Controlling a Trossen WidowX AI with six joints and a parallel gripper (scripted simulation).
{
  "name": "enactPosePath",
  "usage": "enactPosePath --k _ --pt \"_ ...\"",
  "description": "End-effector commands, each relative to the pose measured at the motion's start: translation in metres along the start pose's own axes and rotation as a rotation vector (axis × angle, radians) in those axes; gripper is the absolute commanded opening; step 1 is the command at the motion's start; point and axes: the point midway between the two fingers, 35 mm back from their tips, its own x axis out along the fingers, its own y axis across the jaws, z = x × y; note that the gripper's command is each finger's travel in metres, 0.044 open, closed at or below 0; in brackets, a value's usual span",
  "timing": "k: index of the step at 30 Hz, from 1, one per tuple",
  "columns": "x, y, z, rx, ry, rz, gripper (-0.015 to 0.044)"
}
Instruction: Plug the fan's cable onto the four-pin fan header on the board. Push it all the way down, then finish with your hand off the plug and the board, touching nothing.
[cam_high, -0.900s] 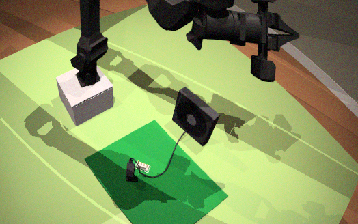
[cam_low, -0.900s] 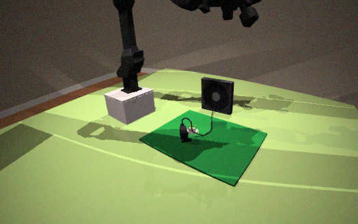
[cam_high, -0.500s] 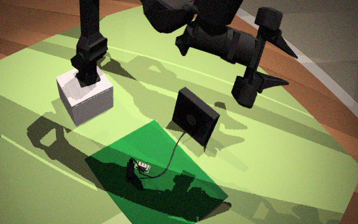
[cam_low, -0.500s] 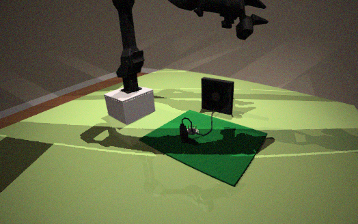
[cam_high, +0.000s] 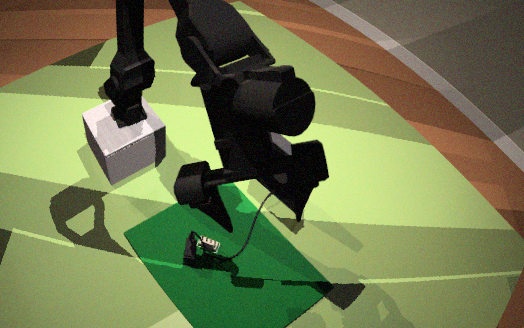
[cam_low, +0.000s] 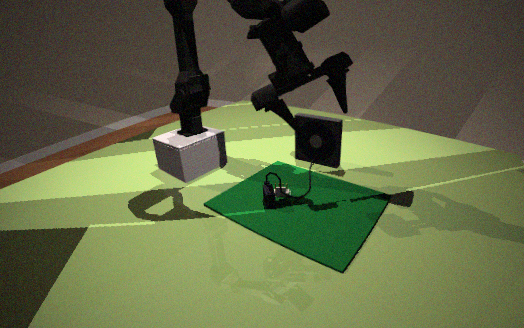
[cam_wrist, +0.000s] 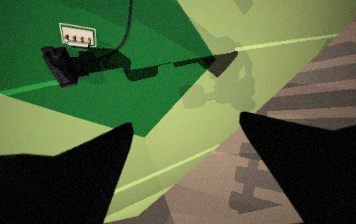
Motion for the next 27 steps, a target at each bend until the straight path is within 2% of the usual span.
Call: enactPosePath --k 1,3,5,10,16,27 --pt "-0.003 0.055 0.012 -0.017 -0.058 0.227 0.044" --pt "-0.01 0.083 0.02 -0.032 -0.098 0.349 0.044" --pt "-0.013 0.092 0.023 -0.038 -0.114 0.392 0.044" --pt "-0.01 0.093 0.023 -0.038 -0.114 0.392 0.044" --pt "0.038 0.114 0.042 -0.038 -0.115 0.393 0.044" --pt "0.048 0.119 0.046 -0.038 -0.115 0.393 0.044"
